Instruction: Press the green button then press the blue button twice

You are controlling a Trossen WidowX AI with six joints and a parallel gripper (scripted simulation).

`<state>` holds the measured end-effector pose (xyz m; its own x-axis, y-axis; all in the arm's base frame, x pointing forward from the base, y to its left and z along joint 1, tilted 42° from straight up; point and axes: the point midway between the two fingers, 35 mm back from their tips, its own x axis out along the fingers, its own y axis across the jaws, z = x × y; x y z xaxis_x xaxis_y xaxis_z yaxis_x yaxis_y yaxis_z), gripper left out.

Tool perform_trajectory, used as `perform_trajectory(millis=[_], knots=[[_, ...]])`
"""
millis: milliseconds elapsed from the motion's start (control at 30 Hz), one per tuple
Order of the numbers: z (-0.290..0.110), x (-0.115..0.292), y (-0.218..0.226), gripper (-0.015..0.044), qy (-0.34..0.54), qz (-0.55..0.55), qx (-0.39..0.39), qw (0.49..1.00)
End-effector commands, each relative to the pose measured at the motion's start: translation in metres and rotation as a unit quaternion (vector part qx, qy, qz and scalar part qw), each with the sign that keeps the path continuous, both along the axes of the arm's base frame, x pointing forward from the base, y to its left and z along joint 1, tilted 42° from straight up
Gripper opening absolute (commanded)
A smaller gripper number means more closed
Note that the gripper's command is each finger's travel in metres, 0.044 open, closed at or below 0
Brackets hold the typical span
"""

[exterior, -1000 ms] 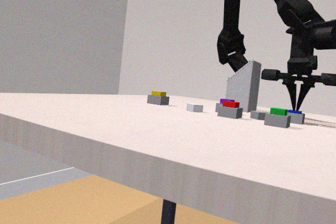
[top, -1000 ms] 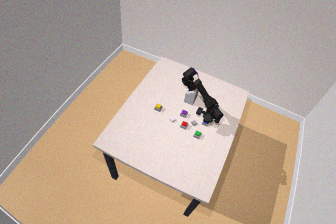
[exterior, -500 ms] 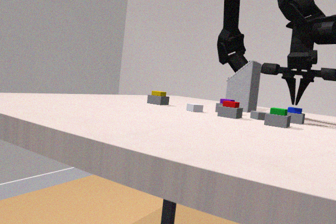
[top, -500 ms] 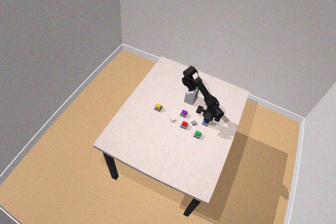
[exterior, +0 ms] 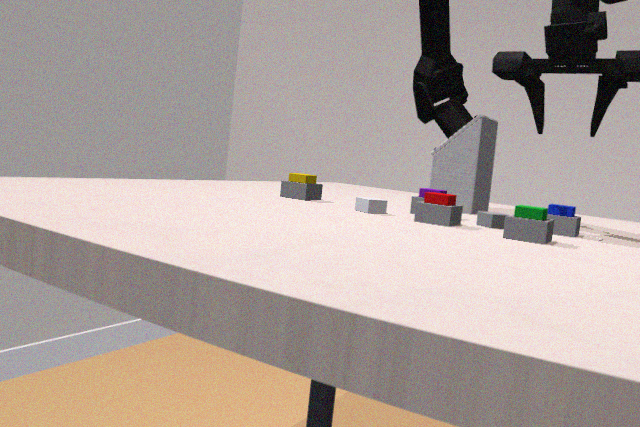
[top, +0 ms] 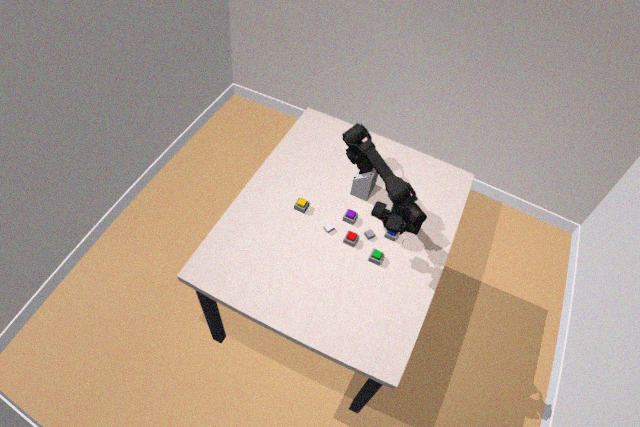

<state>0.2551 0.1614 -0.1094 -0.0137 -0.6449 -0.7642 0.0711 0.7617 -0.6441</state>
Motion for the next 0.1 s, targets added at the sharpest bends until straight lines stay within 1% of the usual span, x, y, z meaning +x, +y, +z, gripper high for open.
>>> perform_trajectory(millis=[0, 33, 67], knots=[[0.0007, -0.0016, -0.0029, 0.0387, 0.011, 0.004, -0.01, 1.0], [0.0007, -0.0016, -0.0029, 0.04, 0.011, 0.004, -0.01, 1.0], [0.0007, -0.0016, -0.0029, 0.04, 0.011, 0.004, -0.01, 1.0]])
